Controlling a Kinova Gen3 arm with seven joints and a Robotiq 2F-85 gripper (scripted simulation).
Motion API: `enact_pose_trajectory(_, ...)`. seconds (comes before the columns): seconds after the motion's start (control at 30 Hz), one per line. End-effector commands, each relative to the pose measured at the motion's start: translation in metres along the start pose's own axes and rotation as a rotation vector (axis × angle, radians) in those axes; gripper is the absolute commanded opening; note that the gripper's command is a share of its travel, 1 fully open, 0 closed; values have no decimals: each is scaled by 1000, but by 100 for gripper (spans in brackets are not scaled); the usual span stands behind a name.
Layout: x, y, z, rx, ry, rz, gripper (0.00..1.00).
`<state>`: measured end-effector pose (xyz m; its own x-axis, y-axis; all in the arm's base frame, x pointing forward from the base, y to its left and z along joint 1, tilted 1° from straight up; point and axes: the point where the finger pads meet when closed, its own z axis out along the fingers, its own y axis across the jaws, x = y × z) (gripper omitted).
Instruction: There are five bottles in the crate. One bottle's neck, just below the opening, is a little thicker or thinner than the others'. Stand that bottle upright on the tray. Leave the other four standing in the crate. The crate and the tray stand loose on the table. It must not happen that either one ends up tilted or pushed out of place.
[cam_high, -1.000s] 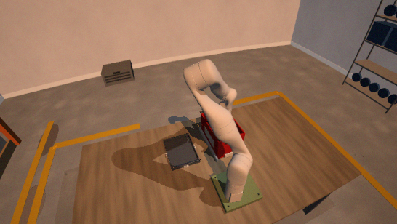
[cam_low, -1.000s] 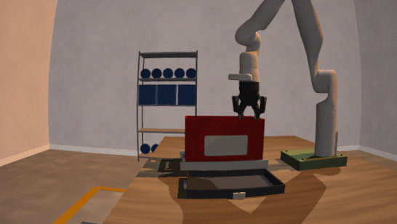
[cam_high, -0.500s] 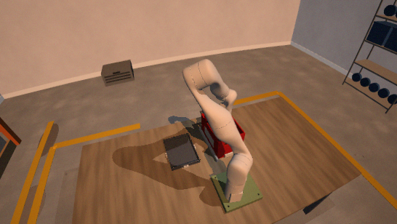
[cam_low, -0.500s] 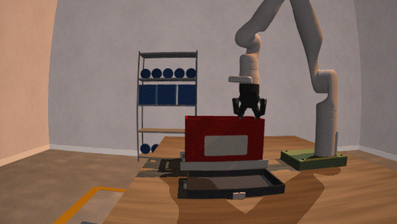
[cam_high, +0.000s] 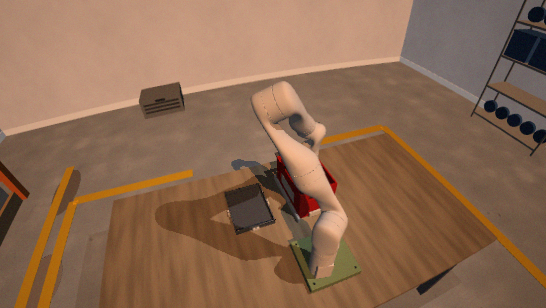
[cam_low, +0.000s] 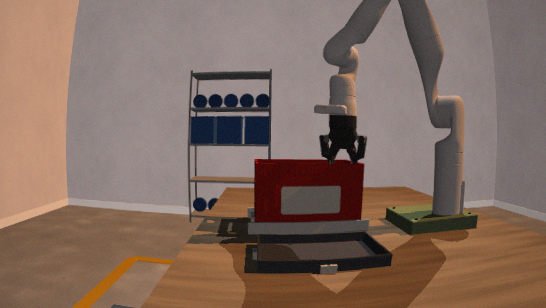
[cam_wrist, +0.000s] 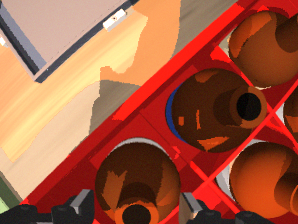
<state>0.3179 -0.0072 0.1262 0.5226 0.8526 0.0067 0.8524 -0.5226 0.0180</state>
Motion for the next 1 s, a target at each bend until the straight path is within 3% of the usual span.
enact_pose_trajectory(0.0,0,0,0,-1,1,0,64)
enact_pose_trajectory(0.73,0,0,0,-1,1,0,64)
enact_pose_trajectory(0.77,0,0,0,-1,1,0,0)
enact_pose_trajectory(0.97,0,0,0,-1,1,0,0)
